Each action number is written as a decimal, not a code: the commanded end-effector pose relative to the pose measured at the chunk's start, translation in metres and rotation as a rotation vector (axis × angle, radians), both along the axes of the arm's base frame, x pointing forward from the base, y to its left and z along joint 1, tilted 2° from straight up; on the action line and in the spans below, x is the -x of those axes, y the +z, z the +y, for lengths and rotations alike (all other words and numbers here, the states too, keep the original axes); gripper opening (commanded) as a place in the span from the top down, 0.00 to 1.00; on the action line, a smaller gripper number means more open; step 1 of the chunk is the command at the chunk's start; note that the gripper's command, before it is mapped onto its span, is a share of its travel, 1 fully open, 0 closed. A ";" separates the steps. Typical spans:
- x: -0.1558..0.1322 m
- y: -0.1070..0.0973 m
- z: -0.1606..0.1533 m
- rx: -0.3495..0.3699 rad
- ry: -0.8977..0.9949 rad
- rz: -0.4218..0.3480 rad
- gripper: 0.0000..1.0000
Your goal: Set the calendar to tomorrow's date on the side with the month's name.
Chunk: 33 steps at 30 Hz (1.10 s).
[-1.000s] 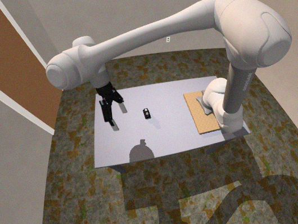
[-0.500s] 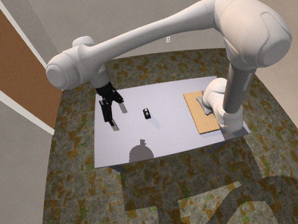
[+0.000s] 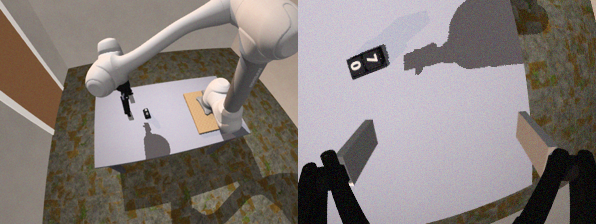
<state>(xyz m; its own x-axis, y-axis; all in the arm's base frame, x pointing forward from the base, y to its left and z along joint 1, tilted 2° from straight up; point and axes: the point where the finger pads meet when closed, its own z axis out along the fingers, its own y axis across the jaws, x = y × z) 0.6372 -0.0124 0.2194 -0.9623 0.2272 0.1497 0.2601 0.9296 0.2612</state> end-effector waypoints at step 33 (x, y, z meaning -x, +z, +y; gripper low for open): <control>0.107 -0.075 -0.092 0.264 0.116 -0.112 0.00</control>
<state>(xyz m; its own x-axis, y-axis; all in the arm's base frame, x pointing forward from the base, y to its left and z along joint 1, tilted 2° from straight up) 0.5297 -0.1042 0.1463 -0.9986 0.0527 -0.0101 0.0524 0.9983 0.0271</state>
